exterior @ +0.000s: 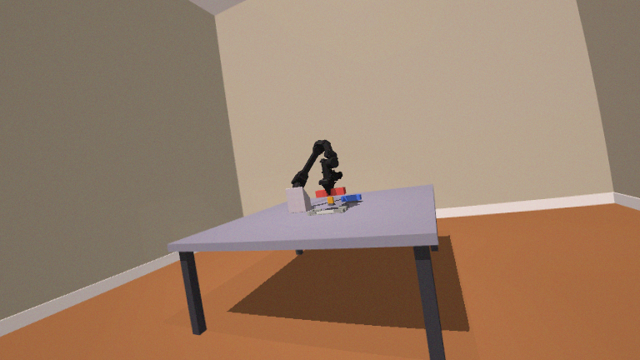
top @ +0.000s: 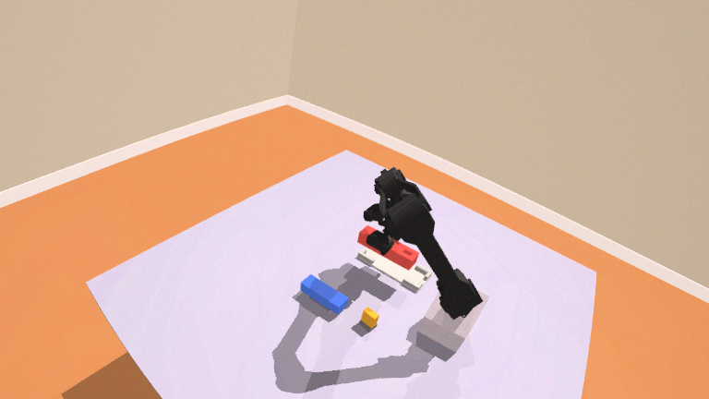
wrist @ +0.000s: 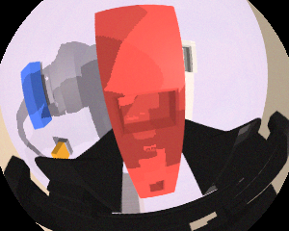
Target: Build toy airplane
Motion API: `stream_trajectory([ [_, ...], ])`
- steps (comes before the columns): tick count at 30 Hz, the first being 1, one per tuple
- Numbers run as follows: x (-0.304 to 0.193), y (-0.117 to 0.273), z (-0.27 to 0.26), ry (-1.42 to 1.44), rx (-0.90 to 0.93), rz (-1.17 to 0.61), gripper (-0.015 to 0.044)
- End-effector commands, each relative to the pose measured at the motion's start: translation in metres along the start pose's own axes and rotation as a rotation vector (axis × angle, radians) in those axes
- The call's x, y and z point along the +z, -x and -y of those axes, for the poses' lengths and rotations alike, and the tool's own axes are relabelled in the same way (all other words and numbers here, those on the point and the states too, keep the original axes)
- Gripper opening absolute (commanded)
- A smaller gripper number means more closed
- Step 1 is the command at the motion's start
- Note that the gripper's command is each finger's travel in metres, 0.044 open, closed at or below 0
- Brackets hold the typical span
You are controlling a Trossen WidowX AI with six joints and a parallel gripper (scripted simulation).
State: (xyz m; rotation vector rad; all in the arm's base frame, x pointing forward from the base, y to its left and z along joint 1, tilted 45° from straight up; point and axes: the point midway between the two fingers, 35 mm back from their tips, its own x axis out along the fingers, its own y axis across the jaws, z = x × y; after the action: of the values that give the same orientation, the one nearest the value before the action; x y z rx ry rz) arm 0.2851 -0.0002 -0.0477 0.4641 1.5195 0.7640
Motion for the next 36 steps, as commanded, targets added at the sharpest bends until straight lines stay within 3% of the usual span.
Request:
stream_trajectory([
  [1, -0.002, -0.006, 0.012, 0.004, -0.001, -0.005, 0.0],
  [16, -0.011, -0.028, 0.05, 0.018, -0.001, -0.004, 0.0],
  [24, -0.011, -0.028, 0.05, 0.018, -0.001, -0.004, 0.0195],
  [36, -0.011, -0.028, 0.05, 0.018, -0.001, -0.004, 0.0195],
])
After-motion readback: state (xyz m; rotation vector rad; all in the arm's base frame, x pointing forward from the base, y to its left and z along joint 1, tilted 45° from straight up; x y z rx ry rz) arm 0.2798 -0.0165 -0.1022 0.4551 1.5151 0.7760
